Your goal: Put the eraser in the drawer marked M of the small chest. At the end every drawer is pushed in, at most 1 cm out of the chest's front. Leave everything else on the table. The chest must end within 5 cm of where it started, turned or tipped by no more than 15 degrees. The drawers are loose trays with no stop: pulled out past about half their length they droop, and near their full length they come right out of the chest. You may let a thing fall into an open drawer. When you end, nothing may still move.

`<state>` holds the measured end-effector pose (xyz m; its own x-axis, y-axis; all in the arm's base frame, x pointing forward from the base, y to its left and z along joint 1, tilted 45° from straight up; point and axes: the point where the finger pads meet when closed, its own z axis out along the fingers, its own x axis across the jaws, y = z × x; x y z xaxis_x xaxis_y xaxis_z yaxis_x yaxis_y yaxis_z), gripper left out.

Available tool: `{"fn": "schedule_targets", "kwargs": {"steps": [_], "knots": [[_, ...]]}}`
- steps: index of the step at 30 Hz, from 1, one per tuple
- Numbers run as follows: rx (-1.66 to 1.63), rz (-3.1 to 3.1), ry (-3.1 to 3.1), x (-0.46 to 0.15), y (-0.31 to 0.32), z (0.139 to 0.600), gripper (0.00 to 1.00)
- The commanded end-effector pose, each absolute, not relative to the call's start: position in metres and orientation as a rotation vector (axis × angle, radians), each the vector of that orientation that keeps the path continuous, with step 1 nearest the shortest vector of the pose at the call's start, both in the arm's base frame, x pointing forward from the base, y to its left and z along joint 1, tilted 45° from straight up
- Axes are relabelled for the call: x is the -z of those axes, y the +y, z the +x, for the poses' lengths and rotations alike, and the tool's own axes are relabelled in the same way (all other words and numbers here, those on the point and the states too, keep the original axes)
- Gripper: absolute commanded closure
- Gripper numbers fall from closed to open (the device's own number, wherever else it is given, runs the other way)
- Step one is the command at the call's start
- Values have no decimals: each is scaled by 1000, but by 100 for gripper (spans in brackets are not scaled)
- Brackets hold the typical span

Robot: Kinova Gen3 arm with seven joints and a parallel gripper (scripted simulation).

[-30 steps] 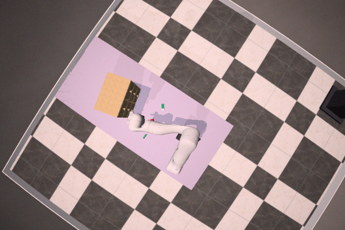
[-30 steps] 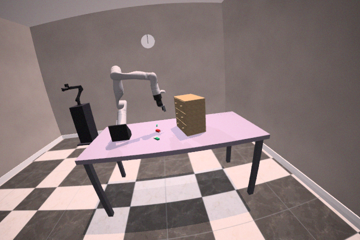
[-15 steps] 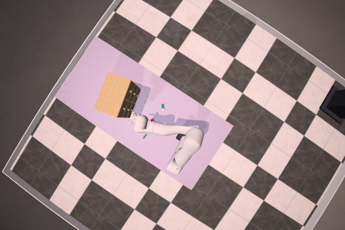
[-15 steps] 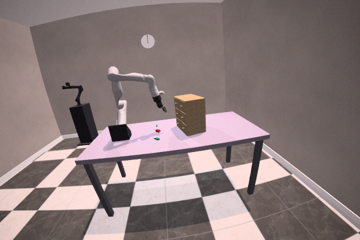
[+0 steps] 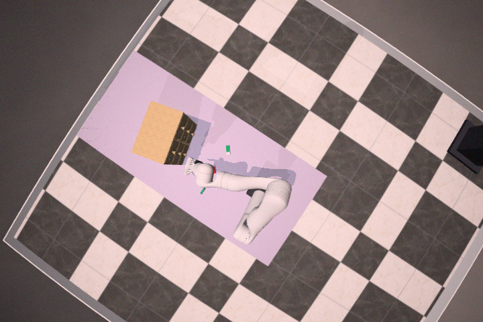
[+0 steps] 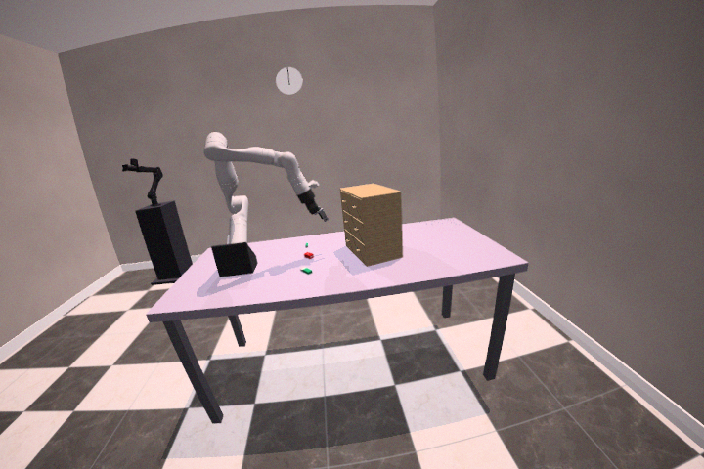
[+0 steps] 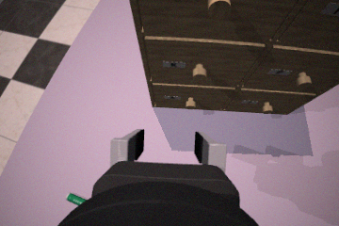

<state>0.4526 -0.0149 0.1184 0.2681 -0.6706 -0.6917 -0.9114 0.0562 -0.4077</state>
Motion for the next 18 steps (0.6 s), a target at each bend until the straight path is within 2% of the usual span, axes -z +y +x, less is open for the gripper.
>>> {"fn": "schedule_targets", "kwargs": {"steps": [1, 18], "knots": [[-324, -1644, 1483, -115, -16, 453, 0], [-214, -1528, 1477, -108, -7, 461, 0]]}}
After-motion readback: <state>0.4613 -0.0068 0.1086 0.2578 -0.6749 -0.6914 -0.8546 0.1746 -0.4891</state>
